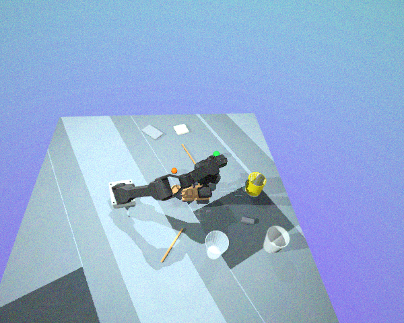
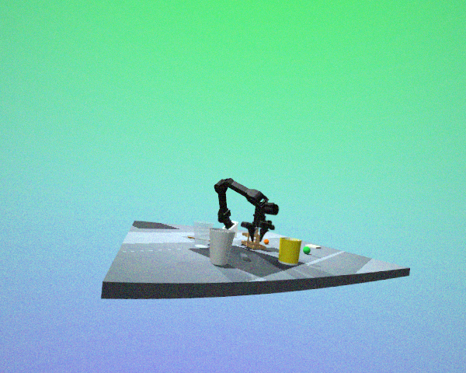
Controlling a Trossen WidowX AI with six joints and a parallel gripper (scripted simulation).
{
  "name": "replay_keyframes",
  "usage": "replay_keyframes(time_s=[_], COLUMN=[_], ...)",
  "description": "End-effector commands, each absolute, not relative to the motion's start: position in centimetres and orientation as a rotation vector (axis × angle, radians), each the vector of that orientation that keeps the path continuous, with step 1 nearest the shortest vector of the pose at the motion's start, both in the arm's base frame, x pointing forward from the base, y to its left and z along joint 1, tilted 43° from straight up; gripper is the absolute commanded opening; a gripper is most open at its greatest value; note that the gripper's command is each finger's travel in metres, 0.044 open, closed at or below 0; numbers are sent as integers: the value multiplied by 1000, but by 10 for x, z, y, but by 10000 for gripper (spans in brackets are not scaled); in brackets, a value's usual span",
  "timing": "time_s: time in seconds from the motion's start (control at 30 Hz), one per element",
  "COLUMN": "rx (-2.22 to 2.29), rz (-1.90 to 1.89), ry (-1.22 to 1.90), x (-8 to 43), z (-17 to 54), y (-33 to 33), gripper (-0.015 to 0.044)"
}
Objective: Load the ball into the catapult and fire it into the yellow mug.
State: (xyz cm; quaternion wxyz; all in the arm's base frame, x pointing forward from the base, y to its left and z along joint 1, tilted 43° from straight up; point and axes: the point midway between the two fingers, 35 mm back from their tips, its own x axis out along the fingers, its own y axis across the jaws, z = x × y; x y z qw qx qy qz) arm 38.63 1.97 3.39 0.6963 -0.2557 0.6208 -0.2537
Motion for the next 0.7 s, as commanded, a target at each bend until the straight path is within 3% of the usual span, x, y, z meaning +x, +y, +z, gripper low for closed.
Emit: replay_keyframes(time_s=[0.0,0.67], rx=[-570,-579], rz=[-556,-553], ry=[1380,1381], x=[384,386], z=[59,50], y=[46,40], gripper=[0,0])
